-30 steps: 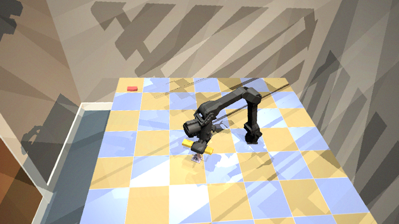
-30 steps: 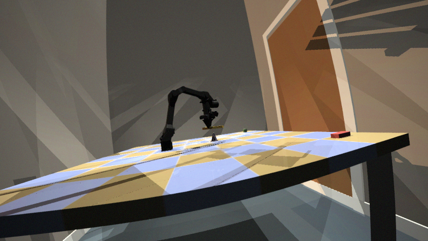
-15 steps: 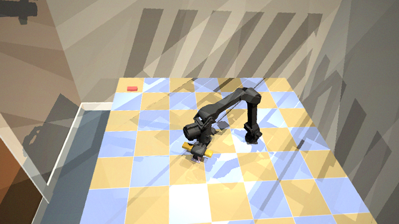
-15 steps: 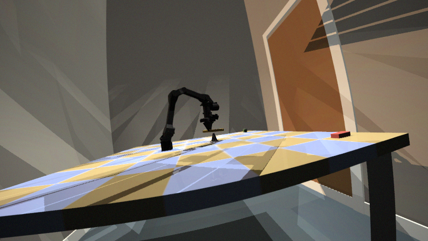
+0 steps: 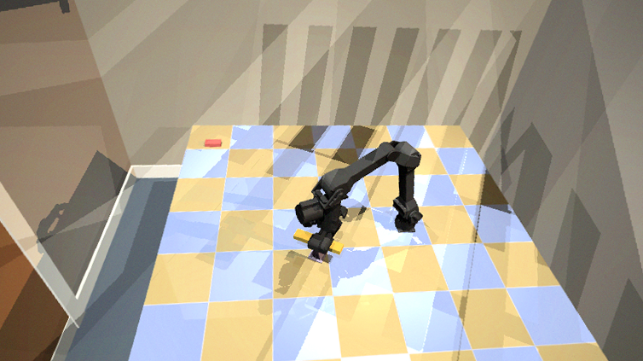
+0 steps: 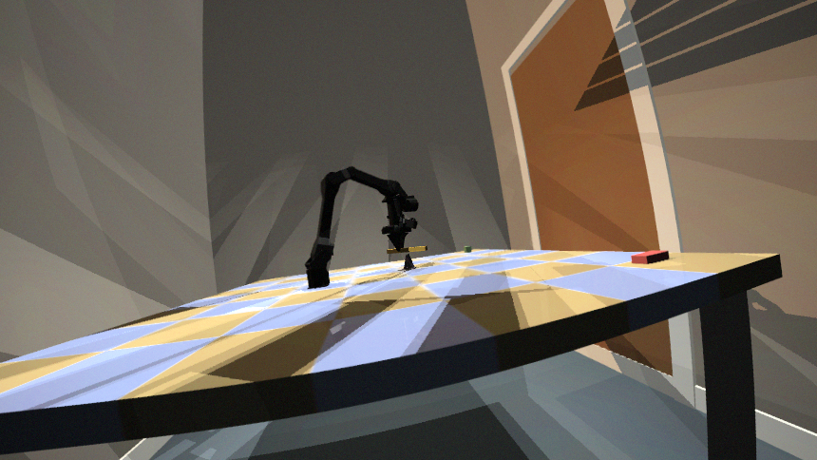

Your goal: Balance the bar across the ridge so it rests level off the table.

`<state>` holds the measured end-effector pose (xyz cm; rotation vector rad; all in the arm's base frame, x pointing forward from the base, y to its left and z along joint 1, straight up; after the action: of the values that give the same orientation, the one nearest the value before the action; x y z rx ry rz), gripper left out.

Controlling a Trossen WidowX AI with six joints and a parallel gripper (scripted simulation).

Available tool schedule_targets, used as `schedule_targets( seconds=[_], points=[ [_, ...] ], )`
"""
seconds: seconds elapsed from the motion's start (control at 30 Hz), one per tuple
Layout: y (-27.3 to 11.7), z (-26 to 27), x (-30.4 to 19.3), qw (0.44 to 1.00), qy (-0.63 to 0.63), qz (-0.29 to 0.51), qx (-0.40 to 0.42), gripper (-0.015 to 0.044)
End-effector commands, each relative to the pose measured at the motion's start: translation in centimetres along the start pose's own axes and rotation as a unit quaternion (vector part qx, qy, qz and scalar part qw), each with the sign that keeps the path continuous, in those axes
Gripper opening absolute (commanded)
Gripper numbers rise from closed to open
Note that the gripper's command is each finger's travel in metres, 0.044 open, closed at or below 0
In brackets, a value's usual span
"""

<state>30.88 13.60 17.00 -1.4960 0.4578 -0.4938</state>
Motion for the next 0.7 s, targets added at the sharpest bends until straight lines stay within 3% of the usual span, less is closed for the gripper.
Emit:
schedule_targets(
  seconds=[0.0,0.67],
  points=[
    [0.03,0.01,0.0,1.0,0.002,0.0,-0.001,0.0],
    [0.2,0.01,0.01,1.0,0.002,0.0,-0.001,0.0]
  ],
)
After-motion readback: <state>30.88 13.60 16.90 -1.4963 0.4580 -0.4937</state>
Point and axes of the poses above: the point midway between the two fingers, 35 mm back from their tips, its own y axis out along the fingers, its own z axis across the jaws, x = y × z, the point moved 5 cm from there along -y, back along the fingers, and after that the axes turned 7 degrees about y, right-handed, at the moved point
